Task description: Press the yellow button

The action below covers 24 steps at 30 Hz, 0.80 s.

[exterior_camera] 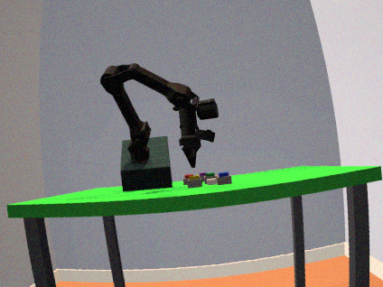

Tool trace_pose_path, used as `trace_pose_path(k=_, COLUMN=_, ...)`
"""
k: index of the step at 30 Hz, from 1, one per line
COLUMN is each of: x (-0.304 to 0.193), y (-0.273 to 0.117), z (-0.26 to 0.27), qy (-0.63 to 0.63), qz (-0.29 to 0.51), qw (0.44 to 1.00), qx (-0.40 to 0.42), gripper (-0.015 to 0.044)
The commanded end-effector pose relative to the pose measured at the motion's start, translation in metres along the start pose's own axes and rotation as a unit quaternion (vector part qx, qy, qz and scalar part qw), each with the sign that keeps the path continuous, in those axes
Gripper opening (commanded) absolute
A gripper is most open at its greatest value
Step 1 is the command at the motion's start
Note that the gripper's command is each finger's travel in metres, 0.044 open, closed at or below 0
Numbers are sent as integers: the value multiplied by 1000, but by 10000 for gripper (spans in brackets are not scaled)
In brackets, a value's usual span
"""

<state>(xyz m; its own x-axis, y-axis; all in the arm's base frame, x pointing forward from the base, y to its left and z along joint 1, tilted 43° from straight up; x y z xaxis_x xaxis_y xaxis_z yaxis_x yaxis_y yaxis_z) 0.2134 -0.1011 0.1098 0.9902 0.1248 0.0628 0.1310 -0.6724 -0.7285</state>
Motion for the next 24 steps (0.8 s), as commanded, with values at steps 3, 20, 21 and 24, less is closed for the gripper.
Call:
trace_pose_path(k=3, x=-1, y=2, z=2, qy=-4, qz=2, qw=1000, qx=3, gripper=20)
trace_pose_path(k=20, x=-1, y=25, z=2, qy=-4, qz=2, qw=1000, qx=2, gripper=20)
trace_pose_path(k=21, x=-1, y=27, z=2, qy=-4, qz=2, qw=1000, qx=2, gripper=20)
trace_pose_path(k=24, x=-1, y=32, z=2, qy=-4, qz=2, qw=1000, qx=2, gripper=20)
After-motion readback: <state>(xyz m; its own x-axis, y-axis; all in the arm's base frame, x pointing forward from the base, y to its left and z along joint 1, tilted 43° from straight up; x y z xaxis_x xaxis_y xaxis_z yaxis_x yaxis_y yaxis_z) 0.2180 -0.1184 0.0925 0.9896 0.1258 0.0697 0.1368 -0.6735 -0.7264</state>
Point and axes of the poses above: the point midway between the two fingers, 35 mm back from their tips, its own y axis out along the fingers, its own z axis across the jaws, x = y × z, the point moved 1 cm from there along -y, back along the fingers, and after that the axes turned 3 degrees about -y, right-handed, at the moved point
